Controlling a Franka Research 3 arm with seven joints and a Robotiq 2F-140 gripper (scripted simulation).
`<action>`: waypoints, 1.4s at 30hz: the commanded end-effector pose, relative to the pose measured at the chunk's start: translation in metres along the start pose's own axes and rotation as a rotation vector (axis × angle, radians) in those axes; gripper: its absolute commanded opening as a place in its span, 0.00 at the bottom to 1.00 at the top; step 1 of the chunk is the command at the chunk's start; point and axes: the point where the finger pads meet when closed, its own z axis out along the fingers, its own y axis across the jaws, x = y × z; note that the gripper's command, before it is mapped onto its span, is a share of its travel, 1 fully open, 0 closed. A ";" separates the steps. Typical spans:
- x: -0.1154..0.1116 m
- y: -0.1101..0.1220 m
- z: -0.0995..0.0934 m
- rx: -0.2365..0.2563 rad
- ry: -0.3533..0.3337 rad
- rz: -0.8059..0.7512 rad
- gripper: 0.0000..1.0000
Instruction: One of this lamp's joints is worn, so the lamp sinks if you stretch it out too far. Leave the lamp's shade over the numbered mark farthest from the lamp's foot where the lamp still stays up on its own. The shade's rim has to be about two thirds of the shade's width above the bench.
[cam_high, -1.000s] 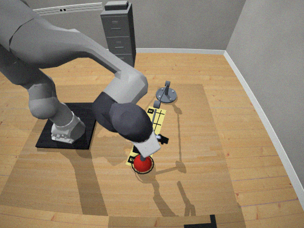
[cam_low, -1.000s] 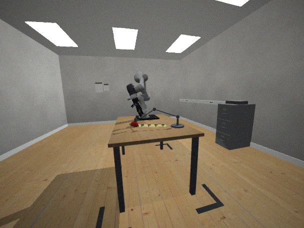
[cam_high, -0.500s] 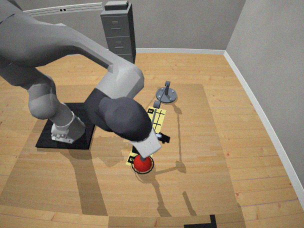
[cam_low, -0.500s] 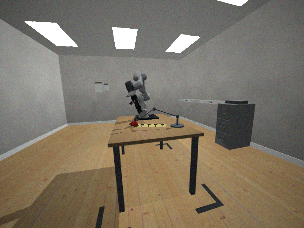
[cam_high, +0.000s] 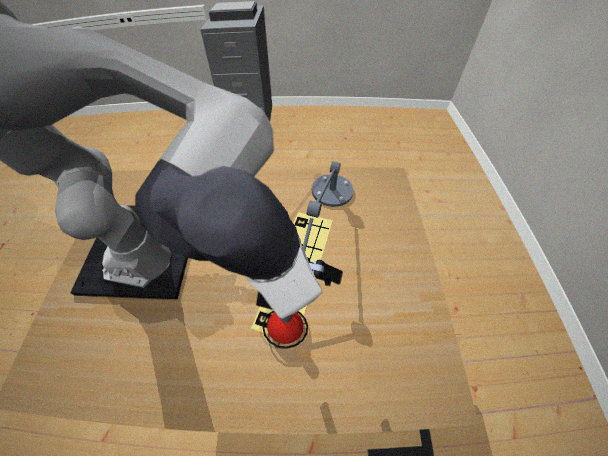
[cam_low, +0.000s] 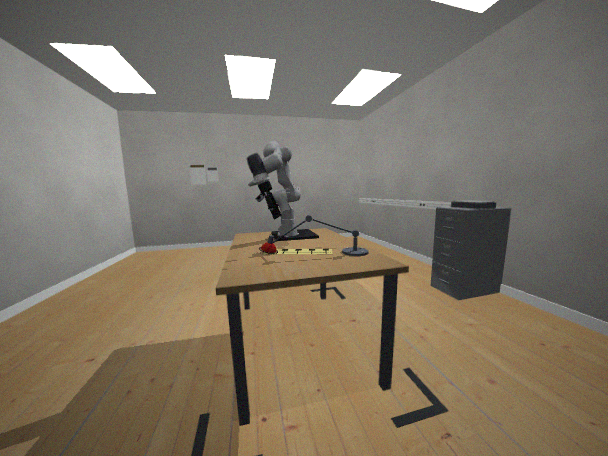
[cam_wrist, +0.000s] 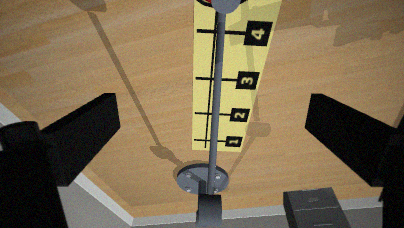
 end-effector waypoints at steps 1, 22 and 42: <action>0.000 0.005 -0.014 -0.014 0.001 0.017 1.00; 0.000 -0.004 -0.037 0.017 -0.002 -0.005 1.00; 0.000 -0.004 -0.039 0.018 -0.002 -0.005 1.00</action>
